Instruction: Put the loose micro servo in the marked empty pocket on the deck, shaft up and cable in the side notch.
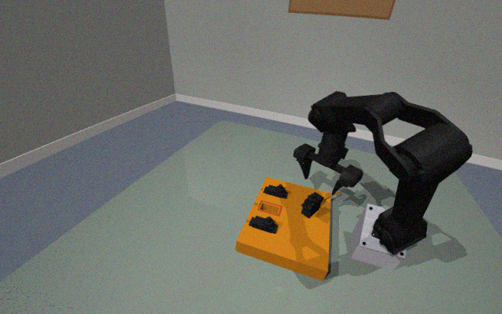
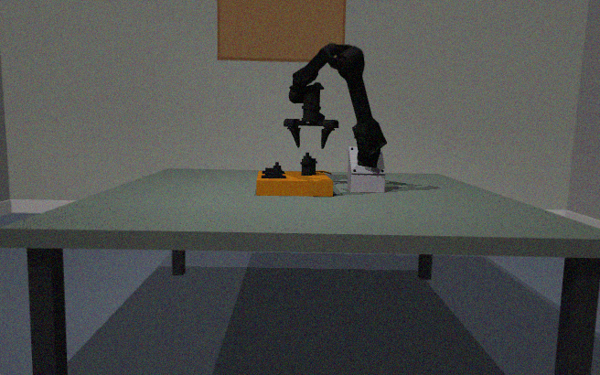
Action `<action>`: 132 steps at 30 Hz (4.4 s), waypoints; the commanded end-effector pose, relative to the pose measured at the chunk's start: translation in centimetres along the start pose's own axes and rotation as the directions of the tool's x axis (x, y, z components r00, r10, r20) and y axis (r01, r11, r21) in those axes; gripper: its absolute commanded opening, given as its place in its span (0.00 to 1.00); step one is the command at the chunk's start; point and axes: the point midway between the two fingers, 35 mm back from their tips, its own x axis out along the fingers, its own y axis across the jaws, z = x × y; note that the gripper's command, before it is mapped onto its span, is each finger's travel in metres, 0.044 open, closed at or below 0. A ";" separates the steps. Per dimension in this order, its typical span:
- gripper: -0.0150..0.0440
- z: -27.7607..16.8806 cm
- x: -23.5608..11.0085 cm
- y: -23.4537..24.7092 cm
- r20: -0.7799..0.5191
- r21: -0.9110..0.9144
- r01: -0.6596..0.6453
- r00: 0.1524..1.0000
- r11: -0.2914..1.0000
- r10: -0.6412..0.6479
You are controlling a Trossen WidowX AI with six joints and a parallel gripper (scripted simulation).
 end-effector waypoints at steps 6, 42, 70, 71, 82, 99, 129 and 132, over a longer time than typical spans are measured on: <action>1.00 -0.3 2.5 -0.2 -0.010 0.019 0.006 1.000 1.000 -0.006; 0.39 -0.3 4.7 -0.3 -0.011 0.019 0.006 1.000 1.000 -0.006; 0.25 -1.3 1.6 0.8 -0.011 0.019 0.006 1.000 1.000 -0.006; 0.25 -1.4 1.6 1.2 -0.011 0.019 0.006 1.000 1.000 -0.006; 0.25 -2.5 1.6 2.6 -0.012 0.018 0.006 1.000 1.000 -0.005; 0.25 -6.2 1.6 0.8 -0.014 -0.038 0.006 1.000 0.999 -0.007; 0.25 -6.2 1.6 0.8 -0.014 -0.874 -0.008 1.000 0.486 -0.007; 0.25 -6.2 1.6 0.8 -0.014 -0.919 -0.010 1.000 0.393 -0.007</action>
